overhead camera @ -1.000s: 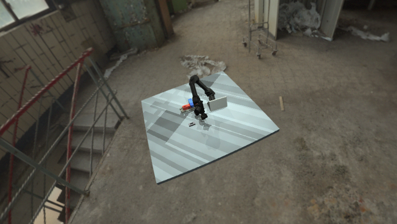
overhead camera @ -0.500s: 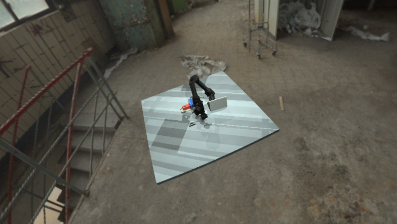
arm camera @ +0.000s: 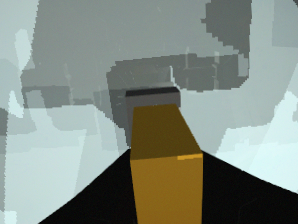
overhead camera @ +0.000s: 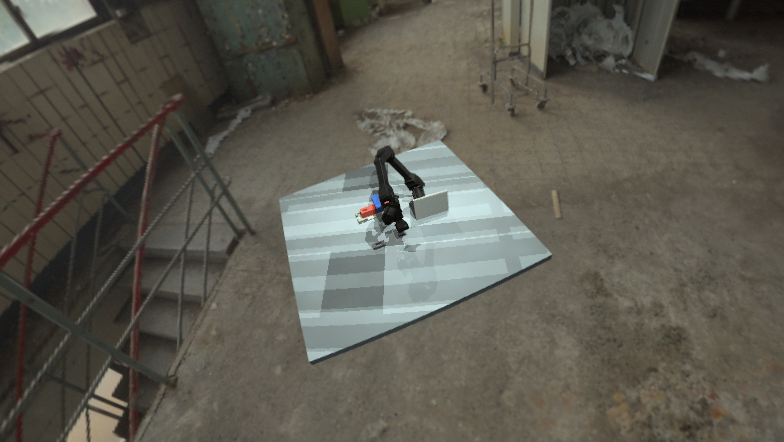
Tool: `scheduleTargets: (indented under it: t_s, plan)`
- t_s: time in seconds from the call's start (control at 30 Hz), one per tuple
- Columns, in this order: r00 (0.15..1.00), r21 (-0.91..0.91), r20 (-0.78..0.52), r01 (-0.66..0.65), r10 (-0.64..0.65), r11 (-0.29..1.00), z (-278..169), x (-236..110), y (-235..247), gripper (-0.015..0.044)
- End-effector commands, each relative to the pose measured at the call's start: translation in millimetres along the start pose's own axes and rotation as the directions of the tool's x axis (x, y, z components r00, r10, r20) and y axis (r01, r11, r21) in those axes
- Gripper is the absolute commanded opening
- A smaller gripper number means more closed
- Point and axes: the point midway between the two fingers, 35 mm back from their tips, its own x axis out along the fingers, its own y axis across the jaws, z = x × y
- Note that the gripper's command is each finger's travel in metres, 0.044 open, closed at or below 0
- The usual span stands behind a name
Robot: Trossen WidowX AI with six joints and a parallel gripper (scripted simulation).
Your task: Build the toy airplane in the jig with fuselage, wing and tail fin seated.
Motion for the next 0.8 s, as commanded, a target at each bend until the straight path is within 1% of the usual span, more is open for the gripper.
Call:
scheduleTargets:
  t_s: [0.0,0.77]
  plan:
    - [1.000,0.007,0.006,-0.014,0.014,1.000,3,-14,3,0.0000]
    - [1.000,0.001,0.014,-0.015,0.015,1.000,-1,-85,2,0.0000]
